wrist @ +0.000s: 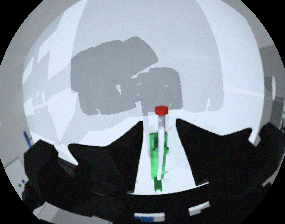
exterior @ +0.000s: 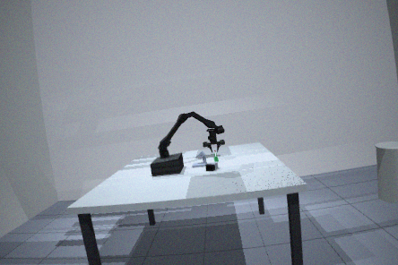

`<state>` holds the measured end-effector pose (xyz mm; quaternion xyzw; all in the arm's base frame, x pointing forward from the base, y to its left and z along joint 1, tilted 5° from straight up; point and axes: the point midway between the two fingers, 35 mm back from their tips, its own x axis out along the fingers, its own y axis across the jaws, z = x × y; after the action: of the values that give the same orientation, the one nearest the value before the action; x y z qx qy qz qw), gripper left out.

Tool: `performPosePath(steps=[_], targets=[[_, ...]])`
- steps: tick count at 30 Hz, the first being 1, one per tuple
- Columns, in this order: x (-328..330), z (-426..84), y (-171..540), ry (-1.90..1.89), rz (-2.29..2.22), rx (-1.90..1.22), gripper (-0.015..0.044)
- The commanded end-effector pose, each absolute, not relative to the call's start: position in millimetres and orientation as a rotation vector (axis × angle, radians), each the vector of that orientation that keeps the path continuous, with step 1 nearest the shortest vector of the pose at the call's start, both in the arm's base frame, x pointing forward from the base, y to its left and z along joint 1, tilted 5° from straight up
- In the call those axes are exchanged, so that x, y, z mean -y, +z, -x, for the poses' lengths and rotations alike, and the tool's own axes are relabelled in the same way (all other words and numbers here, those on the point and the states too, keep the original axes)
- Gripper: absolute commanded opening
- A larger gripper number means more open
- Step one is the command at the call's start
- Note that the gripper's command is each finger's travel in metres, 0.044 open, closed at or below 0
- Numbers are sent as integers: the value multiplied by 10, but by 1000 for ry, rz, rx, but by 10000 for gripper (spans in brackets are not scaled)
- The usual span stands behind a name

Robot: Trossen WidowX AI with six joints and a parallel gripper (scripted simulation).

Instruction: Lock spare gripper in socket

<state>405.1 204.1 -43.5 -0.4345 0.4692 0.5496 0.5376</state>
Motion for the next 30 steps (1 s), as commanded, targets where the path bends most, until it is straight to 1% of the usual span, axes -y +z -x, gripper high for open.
performPosePath(steps=[1, 21, 26, 28, 30], targets=[[-2039, -4056, -329, 1308, 1034, -1117, 200], [-2036, -4077, 144, 1306, 1032, -1117, 200], [-2037, -4073, 61, 1306, 1032, -1118, 331], [-1952, -4087, 135, 1302, 1040, -1122, 279], [-1709, -4110, 345, 1292, 1060, -1137, 226]])
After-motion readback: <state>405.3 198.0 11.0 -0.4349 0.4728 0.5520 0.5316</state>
